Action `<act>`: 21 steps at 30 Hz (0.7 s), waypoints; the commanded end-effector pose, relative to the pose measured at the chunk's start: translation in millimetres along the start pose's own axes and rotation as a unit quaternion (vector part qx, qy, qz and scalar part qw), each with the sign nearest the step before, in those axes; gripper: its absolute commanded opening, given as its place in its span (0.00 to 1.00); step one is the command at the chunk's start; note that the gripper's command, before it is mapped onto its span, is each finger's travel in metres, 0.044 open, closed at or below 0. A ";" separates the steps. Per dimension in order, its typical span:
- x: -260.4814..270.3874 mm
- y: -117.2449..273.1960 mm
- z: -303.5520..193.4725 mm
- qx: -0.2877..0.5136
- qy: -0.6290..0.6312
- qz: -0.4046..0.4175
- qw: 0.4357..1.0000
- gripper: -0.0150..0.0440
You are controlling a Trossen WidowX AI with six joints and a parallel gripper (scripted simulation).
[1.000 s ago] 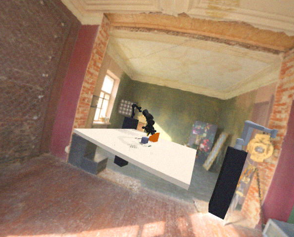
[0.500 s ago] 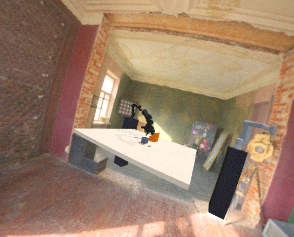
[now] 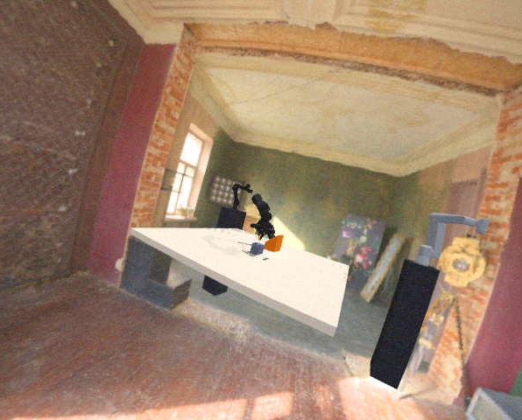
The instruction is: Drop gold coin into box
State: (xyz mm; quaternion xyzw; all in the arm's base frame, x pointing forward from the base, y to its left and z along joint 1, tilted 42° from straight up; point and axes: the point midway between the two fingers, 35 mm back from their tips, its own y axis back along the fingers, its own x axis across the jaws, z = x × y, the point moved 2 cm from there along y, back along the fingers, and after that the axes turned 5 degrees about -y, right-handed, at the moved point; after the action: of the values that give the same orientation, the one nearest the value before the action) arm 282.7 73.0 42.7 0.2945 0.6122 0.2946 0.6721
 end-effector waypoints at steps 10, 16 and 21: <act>0.2 -0.8 0.2 0.000 0.000 0.000 1.000 0.25; -0.8 -5.1 0.0 0.000 0.002 0.000 1.000 0.25; -1.3 -8.8 0.2 0.000 0.003 0.000 1.000 0.25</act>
State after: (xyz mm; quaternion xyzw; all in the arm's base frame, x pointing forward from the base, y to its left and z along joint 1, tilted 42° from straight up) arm 282.8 67.7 37.7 0.2968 0.6130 0.2948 0.6702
